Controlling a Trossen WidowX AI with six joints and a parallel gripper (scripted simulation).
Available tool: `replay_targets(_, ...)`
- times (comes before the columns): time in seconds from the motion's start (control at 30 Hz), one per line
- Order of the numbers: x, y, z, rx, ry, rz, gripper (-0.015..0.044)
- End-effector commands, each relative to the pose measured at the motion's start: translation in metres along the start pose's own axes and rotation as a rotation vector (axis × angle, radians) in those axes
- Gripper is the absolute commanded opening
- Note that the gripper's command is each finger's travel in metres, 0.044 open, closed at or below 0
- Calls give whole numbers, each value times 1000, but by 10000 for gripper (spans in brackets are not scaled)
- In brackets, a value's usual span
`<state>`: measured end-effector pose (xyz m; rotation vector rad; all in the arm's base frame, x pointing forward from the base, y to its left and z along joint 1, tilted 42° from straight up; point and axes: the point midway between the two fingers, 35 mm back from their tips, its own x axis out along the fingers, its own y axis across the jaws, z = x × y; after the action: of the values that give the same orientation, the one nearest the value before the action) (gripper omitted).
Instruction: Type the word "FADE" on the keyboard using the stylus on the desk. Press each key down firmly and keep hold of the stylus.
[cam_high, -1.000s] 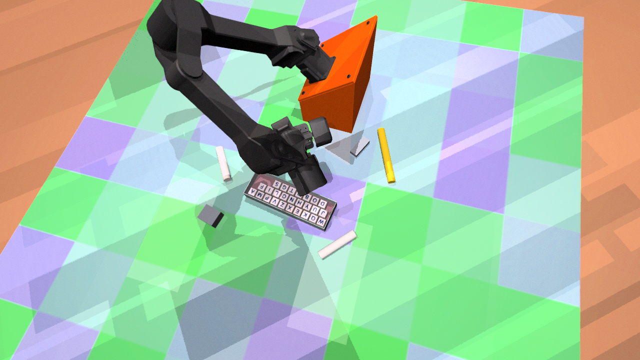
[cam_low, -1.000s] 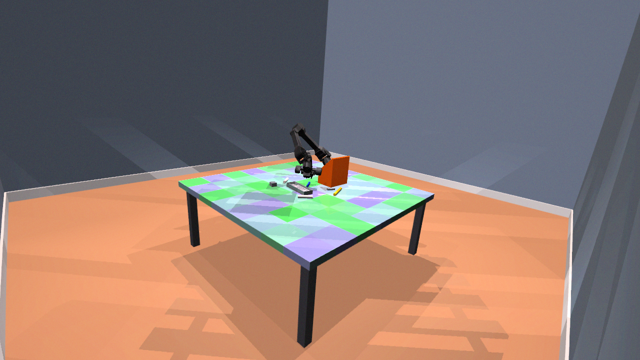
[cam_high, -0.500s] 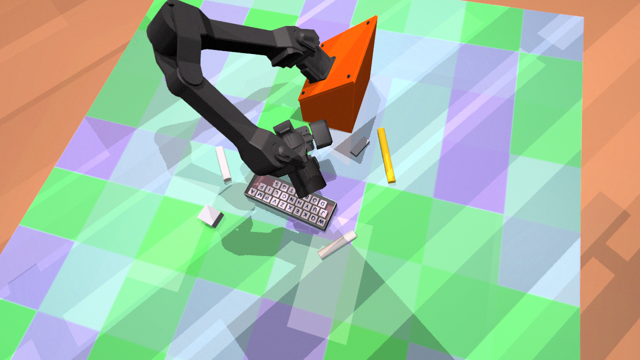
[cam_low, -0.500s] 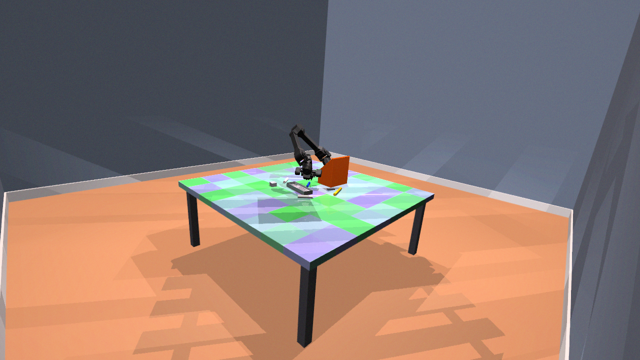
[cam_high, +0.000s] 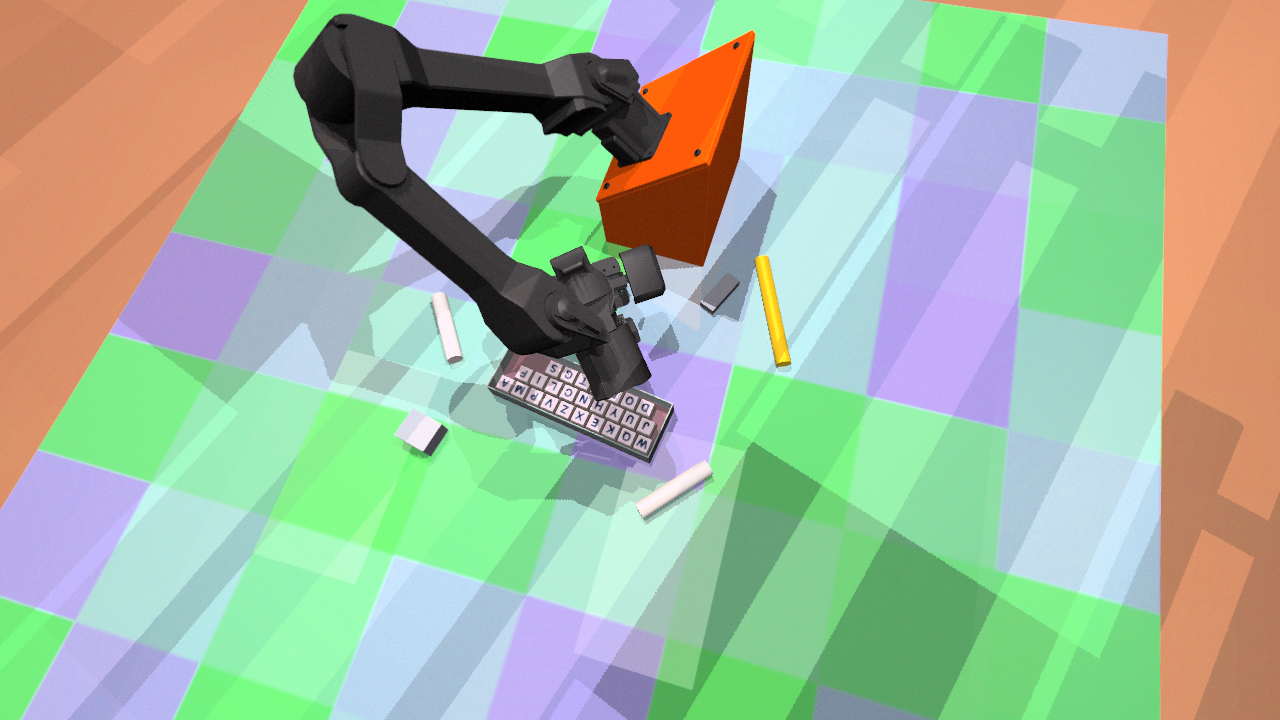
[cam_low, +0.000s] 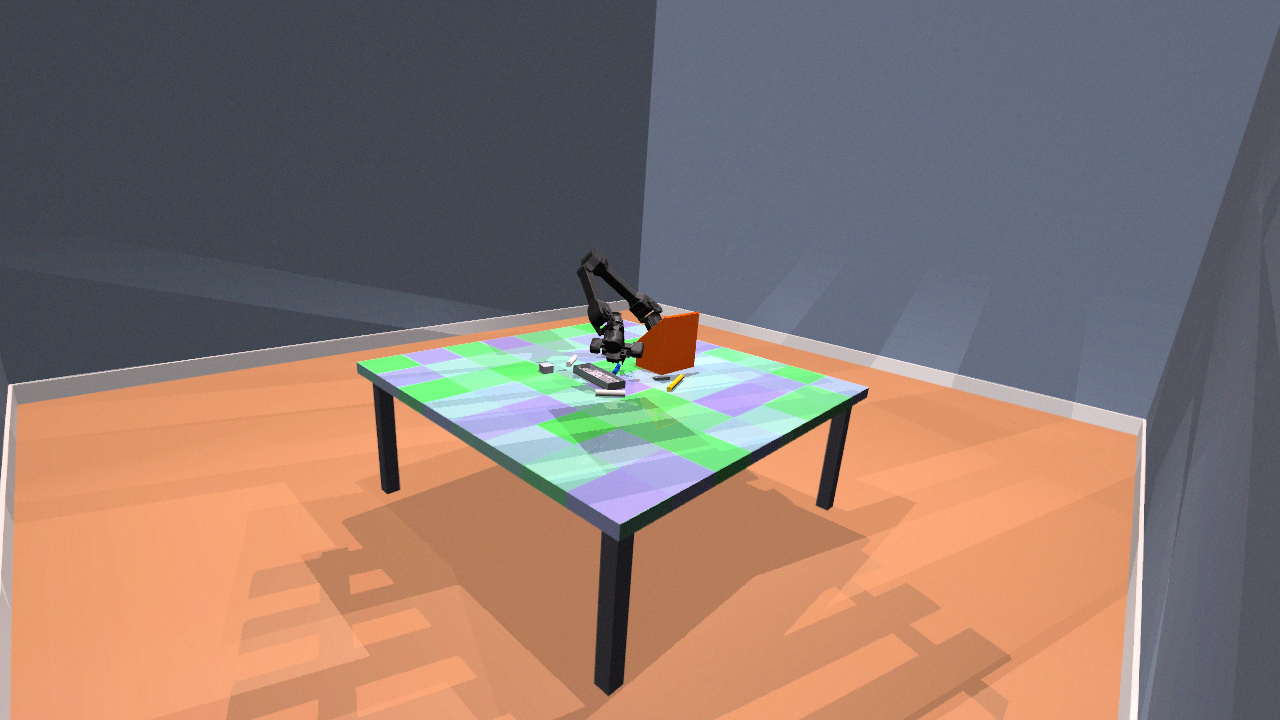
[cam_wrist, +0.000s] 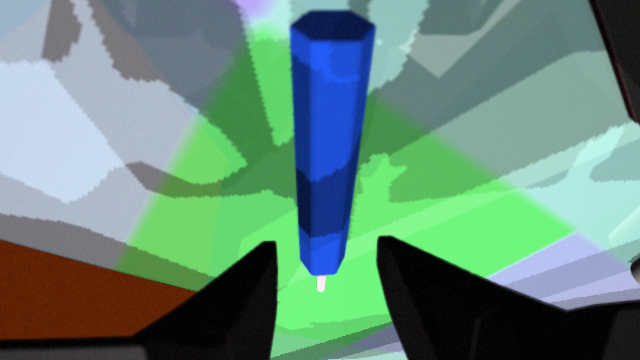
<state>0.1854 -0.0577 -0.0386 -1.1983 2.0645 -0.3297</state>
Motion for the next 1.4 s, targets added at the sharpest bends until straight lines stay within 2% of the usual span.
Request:
replay_targets(0.0,3,0,2,-6,1,-4,150)
replay_targets(0.6,15,0,8,-6,1,-5,150)
replay_targets(0.77,14,0,8,0,1,0,19)
replay_targets(0.83,14,0,8,0,1,0,5)
replay_targets(1.13,11,0,6,0,0,0,0)
replay_targets(1.37,-17,0,-9,-2,-2,0,0)
